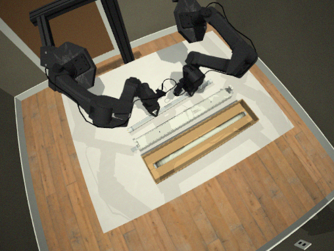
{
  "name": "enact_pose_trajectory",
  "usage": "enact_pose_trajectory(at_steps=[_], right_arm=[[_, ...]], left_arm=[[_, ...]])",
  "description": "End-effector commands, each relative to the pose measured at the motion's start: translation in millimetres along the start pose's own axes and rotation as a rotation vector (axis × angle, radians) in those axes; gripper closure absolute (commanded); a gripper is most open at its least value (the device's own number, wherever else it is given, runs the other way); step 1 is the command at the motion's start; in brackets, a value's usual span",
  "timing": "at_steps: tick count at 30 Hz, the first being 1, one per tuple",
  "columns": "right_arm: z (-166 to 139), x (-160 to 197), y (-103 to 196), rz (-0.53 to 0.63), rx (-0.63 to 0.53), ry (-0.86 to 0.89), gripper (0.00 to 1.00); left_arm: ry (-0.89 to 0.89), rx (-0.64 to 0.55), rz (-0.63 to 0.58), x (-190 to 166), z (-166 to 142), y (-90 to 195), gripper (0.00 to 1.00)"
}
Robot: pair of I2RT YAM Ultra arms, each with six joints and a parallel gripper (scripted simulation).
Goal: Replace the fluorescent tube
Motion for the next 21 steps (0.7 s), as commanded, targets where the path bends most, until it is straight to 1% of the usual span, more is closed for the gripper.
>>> enact_pose_trajectory(at_steps=[1,3,4,5,6,7,21], right_arm=[[8,4,-7,-0.005,-0.033,0.011,0.51],[6,5,-11,0.002,-0.025,0.013,0.51],[6,6,-7,-0.002,-0.026,0.008,0.51],[7,12,-3,0.017,-0.030,0.042,0.51],[13,13,-3,0.013,-0.038,0.043,0.51],[15,11,-2,0.010,-0.042,0.042,0.51],[12,9,1,0.011,-0.042,0.041,0.51]], left_arm=[[-0.013,-0.035,0.027,6,9,5,0.51],[-0.013,-0.036,0.029,7,6,10,0.51],[-0.016,-0.036,0.027,6,6,10,0.51],[-0.012,-0.036,0.029,7,8,8,0.51],[-0.022,-0.038,0.016,3,9,7,0.51],[-0.020,-0.038,0.021,5,9,7,0.89],[-0.018,-0.038,0.019,4,9,7,0.89]])
Point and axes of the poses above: on each arm, the point where the finger pads meet when closed, its own y axis back along the fingers, its own x axis across the jaws, z = x × y, the point moved 2 cm from there along y, back along the fingers, and after that the axes turned 15 degrees about -y, right-handed, at the moved point
